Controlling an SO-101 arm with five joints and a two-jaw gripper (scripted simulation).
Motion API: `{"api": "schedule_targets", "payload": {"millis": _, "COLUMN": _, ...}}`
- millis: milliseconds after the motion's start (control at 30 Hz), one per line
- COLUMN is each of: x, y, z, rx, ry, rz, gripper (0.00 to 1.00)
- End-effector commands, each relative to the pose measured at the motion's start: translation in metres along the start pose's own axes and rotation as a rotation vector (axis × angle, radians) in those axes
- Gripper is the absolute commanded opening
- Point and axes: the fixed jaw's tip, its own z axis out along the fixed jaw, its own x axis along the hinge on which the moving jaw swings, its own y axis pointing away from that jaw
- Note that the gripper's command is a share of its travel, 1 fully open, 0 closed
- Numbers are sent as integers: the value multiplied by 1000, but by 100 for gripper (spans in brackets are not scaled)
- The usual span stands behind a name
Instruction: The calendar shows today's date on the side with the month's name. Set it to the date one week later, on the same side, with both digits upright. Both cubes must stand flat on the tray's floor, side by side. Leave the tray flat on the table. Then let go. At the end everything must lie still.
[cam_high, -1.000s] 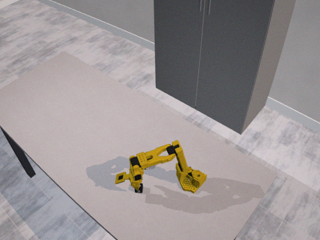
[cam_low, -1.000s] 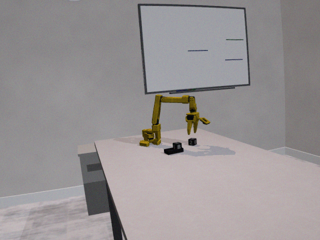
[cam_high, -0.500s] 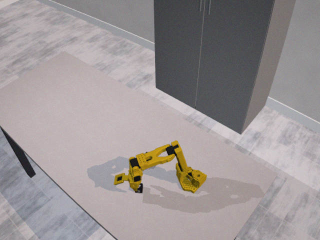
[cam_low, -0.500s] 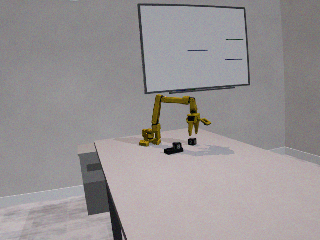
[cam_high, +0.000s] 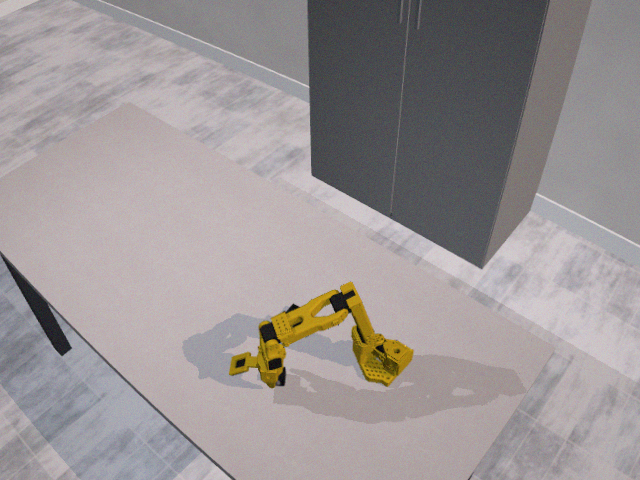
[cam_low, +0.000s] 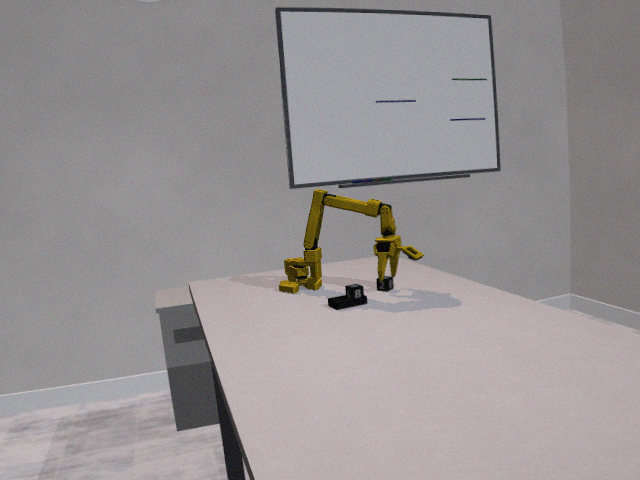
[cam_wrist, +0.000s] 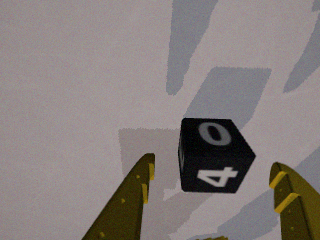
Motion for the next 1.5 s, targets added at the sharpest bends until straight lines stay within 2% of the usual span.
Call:
{"api": "schedule_targets", "payload": {"millis": 0, "x": -3, "y": 3, "z": -1, "rx": -14, "ry": -28, "rz": 1, "gripper": 35}}
{"api": "schedule_targets", "payload": {"millis": 267, "x": -2, "y": 3, "z": 3, "rx": -14, "ry": -28, "rz": 1, "gripper": 35}}
{"api": "schedule_targets", "payload": {"millis": 767, "x": -2, "y": 2, "z": 4, "rx": -14, "ry": -28, "rz": 1, "gripper": 34}}
{"api": "schedule_targets", "payload": {"millis": 1467, "x": -2, "y": -6, "z": 4, "rx": -12, "ry": -29, "rz": 1, "gripper": 21}}
